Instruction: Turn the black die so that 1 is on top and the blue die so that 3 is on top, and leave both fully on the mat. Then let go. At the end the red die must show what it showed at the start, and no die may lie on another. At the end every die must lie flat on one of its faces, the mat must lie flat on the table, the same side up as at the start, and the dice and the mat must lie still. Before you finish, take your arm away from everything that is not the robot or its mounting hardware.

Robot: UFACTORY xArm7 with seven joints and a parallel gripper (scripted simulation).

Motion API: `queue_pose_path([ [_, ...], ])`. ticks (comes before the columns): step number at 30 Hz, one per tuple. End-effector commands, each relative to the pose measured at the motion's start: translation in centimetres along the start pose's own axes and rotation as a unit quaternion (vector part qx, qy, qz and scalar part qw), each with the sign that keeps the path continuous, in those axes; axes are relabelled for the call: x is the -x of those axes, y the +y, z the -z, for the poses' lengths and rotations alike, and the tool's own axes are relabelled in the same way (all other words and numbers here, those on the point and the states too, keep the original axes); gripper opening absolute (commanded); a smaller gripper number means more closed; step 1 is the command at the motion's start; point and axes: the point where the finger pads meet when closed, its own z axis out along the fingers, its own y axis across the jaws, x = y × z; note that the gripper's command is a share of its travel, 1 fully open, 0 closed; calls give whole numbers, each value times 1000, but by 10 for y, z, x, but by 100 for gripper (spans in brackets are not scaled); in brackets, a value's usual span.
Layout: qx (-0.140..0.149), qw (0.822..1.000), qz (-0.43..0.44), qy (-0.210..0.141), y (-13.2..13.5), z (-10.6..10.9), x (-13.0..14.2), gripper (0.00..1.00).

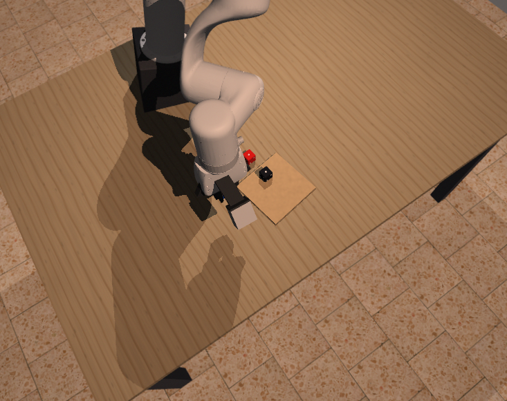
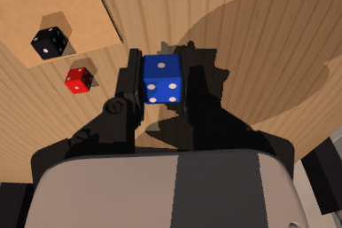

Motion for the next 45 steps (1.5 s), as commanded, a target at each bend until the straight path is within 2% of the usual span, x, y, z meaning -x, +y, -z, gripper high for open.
queue_pose_path([
  [1,-4,996,86,8,-1,1,-3,21],
  [8,-3,984,176,10,-2,0,-5,21],
  [19,-7,983,181,22,-3,0,-5,21],
  [25,-16,980,180,79,-2,1,-4,21],
  [27,-16,980,180,79,-2,1,-4,21],
  [34,-37,967,177,178,-1,-1,0,21],
  [37,-39,964,177,197,-1,-1,0,21],
  [42,-50,951,174,251,-1,-1,1,21],
  [45,-51,948,173,261,0,-1,1,21],
])
